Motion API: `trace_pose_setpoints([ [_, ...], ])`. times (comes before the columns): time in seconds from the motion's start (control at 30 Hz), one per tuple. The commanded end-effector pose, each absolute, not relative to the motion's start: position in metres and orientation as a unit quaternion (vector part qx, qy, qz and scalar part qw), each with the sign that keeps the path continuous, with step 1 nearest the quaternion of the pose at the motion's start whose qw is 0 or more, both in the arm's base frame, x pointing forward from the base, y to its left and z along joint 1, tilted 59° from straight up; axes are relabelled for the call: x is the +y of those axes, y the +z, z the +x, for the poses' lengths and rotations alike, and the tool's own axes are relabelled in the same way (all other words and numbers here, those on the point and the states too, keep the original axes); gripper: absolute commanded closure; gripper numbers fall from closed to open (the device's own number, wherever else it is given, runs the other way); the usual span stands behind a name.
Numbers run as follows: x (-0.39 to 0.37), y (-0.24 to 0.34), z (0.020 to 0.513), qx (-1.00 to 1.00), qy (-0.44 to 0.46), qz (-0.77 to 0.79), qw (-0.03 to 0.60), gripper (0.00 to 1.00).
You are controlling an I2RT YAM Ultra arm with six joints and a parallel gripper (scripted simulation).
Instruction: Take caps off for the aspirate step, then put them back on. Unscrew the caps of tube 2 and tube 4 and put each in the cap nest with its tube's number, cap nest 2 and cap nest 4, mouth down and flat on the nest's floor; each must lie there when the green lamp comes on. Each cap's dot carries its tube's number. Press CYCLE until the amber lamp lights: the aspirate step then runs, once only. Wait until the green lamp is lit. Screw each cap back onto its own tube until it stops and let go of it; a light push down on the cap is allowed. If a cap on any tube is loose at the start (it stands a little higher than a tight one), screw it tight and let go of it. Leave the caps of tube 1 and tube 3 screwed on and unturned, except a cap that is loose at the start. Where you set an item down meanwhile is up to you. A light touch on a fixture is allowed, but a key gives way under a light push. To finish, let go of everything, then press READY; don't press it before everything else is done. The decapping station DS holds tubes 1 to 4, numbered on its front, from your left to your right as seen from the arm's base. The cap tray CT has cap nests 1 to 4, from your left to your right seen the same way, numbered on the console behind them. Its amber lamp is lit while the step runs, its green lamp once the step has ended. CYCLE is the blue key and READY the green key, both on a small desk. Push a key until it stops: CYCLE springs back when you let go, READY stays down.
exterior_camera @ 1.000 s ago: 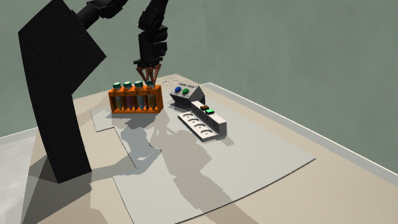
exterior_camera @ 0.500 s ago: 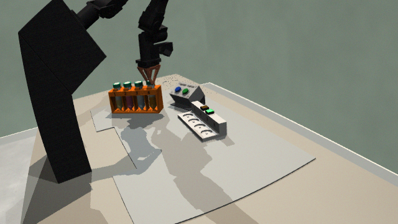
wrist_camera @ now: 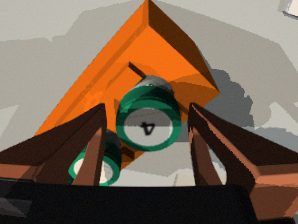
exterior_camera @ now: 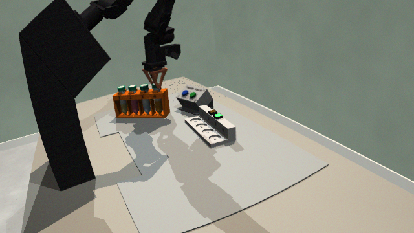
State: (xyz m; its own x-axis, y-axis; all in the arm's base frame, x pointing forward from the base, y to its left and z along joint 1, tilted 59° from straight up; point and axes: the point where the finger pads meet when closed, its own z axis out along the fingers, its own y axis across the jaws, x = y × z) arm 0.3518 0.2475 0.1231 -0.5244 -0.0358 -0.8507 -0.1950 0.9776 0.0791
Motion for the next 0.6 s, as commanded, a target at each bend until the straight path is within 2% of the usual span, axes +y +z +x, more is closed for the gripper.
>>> trace_pose_setpoints([
  [0.0, 0.249, 0.1259, 0.3514, 0.868, 0.086, -0.066, 0.485, 0.51],
  [0.17, 0.2489, 0.1264, 0.3505, 0.864, 0.067, -0.1, 0.488, 0.51],
  [0.57, 0.2489, 0.1265, 0.3505, 0.816, -0.051, -0.303, 0.49, 0.51],
])
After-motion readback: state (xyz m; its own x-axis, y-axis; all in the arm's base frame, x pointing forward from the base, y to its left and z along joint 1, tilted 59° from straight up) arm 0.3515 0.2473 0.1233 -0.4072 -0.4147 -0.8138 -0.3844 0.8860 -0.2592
